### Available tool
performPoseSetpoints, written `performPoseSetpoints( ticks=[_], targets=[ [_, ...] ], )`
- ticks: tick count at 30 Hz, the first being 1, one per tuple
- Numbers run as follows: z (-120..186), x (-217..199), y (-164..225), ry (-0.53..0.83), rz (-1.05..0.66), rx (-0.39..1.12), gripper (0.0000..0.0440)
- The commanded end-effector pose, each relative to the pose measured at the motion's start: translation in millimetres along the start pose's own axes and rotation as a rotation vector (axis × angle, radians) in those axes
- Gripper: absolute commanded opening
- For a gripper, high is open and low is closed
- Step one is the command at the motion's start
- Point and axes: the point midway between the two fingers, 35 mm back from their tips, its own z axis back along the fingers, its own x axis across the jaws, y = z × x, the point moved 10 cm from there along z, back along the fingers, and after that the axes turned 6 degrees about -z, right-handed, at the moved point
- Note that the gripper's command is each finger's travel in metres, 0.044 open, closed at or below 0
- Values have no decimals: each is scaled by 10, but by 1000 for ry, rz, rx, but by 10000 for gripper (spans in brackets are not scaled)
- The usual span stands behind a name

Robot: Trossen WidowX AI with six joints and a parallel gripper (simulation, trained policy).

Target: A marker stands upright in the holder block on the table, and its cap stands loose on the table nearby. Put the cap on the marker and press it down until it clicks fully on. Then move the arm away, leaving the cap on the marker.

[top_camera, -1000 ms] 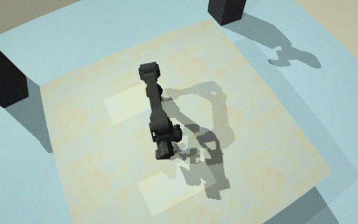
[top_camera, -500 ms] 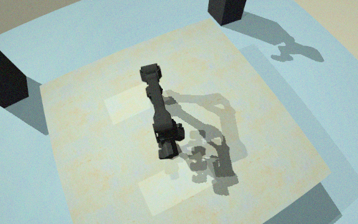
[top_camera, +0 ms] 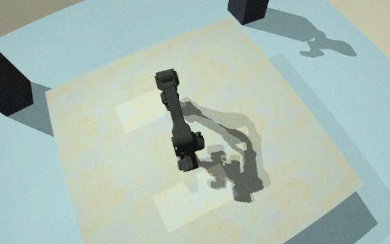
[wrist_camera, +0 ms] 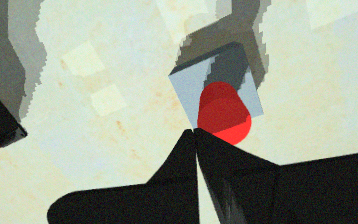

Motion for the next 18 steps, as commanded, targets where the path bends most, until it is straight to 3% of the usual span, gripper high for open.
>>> performPoseSetpoints(
  ticks=[1,18],
  targets=[
    [57,115,37,-25,15,-21,8],
    [391,435,227,57,65,-103,15]
  ],
)
